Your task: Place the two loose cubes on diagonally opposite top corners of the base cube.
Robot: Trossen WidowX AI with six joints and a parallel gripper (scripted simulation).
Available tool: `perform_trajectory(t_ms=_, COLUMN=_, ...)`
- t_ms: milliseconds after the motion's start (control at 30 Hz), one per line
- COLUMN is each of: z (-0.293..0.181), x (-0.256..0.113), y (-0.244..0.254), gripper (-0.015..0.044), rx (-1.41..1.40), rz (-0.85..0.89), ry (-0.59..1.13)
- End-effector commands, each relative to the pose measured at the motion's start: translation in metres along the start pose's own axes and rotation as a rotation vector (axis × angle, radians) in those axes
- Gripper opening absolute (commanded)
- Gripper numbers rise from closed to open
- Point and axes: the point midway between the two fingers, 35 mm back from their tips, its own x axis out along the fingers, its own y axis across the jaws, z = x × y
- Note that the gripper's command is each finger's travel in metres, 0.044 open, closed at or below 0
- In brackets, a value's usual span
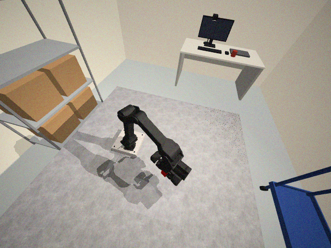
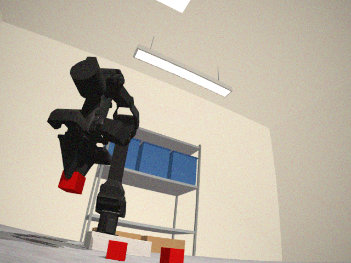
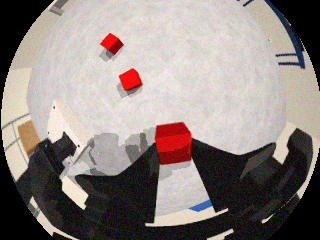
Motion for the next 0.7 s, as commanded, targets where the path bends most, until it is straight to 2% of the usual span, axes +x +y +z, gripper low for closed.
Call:
perform_trajectory(t_ms=0, z=0.013, x=0.000, y=0.002, gripper=0.0105, rx=0.080, rz=-0.001, ry=-0.002)
perform_trajectory(t_ms=667, z=0.075, x=0.012, y=0.021, gripper=0.0105, rx=0.558, rz=0.002, ry=-0.006)
